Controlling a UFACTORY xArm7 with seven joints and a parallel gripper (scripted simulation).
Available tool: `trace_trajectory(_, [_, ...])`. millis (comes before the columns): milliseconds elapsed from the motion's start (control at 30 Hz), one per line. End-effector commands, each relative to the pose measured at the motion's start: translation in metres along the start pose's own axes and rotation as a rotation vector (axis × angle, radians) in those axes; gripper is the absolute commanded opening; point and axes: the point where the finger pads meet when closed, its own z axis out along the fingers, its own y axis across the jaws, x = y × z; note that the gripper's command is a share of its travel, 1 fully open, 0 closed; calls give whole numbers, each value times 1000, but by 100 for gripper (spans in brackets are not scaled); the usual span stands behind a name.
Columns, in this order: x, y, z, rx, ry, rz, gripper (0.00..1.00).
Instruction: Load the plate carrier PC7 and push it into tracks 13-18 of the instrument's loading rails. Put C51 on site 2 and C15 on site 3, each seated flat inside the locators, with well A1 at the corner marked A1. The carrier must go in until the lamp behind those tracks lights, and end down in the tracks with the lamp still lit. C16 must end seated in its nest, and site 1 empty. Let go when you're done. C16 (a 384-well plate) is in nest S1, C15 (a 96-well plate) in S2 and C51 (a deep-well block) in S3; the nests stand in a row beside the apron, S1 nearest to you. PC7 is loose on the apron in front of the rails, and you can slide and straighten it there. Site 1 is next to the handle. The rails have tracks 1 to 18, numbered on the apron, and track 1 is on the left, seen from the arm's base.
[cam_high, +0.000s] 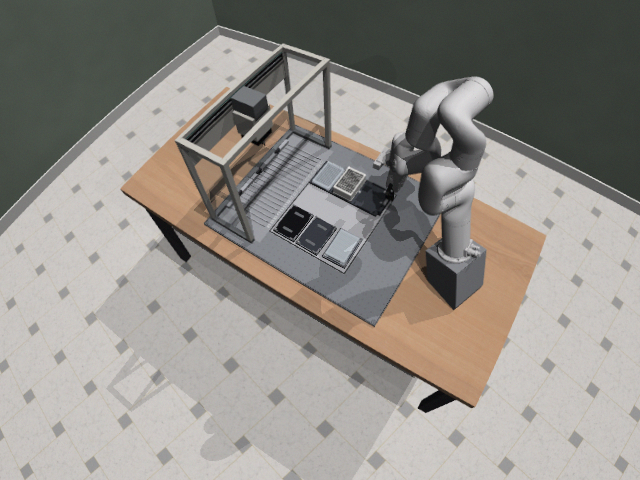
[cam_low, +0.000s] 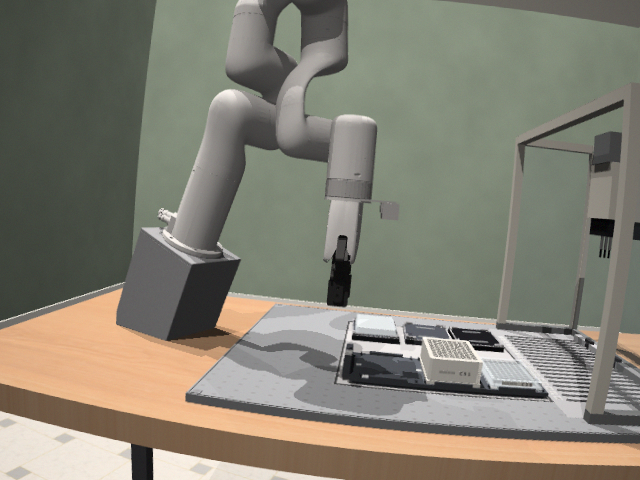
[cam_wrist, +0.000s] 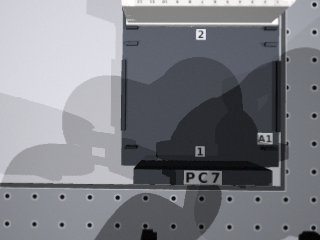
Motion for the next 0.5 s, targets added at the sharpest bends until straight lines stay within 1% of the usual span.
trace_trajectory(0, [1, 0, 5, 0, 3, 0, 82])
trace_trajectory(67, [1, 0, 9, 0, 3, 0, 82])
trace_trajectory(133, [1, 0, 9, 0, 3, 0, 82])
trace_trajectory(467, [1, 0, 25, 0, 3, 0, 82])
